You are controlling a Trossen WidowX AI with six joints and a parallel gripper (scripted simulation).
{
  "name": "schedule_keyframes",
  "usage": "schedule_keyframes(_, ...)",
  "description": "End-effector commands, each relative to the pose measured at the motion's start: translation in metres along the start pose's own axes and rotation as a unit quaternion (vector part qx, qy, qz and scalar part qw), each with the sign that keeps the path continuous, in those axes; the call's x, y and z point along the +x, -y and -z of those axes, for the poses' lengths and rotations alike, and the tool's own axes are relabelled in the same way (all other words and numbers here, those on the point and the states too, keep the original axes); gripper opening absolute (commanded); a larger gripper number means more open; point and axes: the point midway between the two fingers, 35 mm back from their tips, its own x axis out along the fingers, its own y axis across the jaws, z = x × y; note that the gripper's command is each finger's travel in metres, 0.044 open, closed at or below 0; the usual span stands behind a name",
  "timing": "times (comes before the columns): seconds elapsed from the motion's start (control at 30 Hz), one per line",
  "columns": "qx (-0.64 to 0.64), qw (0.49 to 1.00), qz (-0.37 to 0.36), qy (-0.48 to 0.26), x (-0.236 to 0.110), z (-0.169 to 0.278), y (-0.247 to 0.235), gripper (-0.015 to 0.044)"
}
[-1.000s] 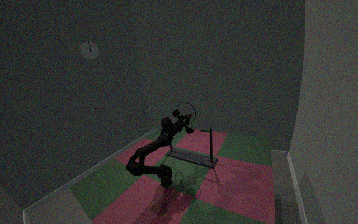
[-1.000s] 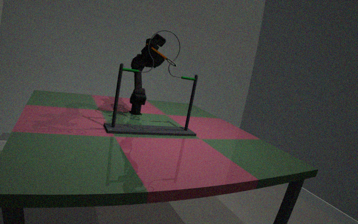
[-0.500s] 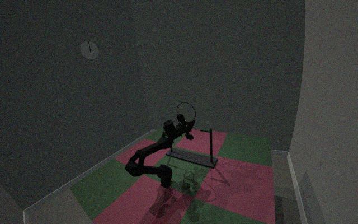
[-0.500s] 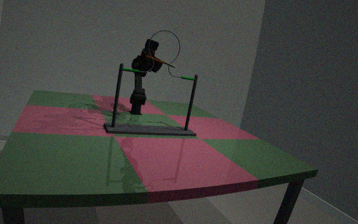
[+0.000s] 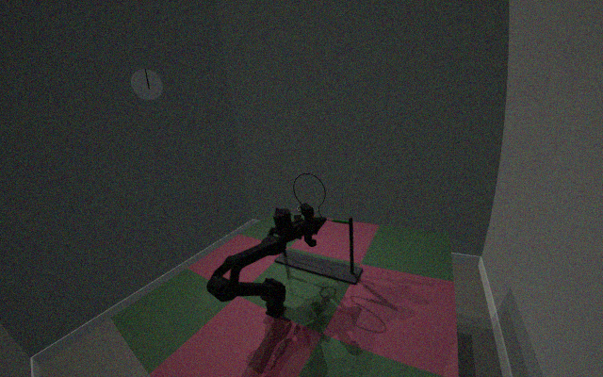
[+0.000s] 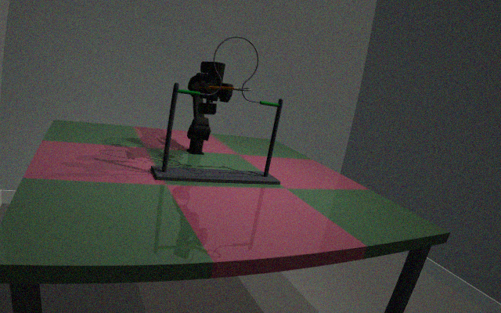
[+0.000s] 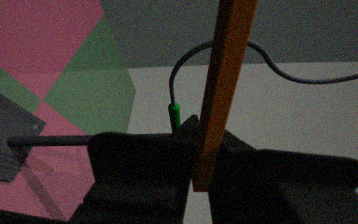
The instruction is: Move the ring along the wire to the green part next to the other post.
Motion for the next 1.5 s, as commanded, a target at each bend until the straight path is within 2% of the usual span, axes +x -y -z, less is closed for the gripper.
schedule_keyframes(0.0,0.043,0.999,-0.027,-0.008,-0.002,0.0,-0.017,-0.015)
schedule_keyframes(0.7,0.267,0.951,-0.153,-0.029,-0.024,-0.024,-0.089,-0.015)
schedule_keyframes(0.87,0.326,0.93,-0.172,-0.006,-0.024,-0.036,-0.106,-0.015)
schedule_keyframes(1.47,0.486,0.836,-0.255,-0.028,-0.054,-0.082,-0.14,-0.015)
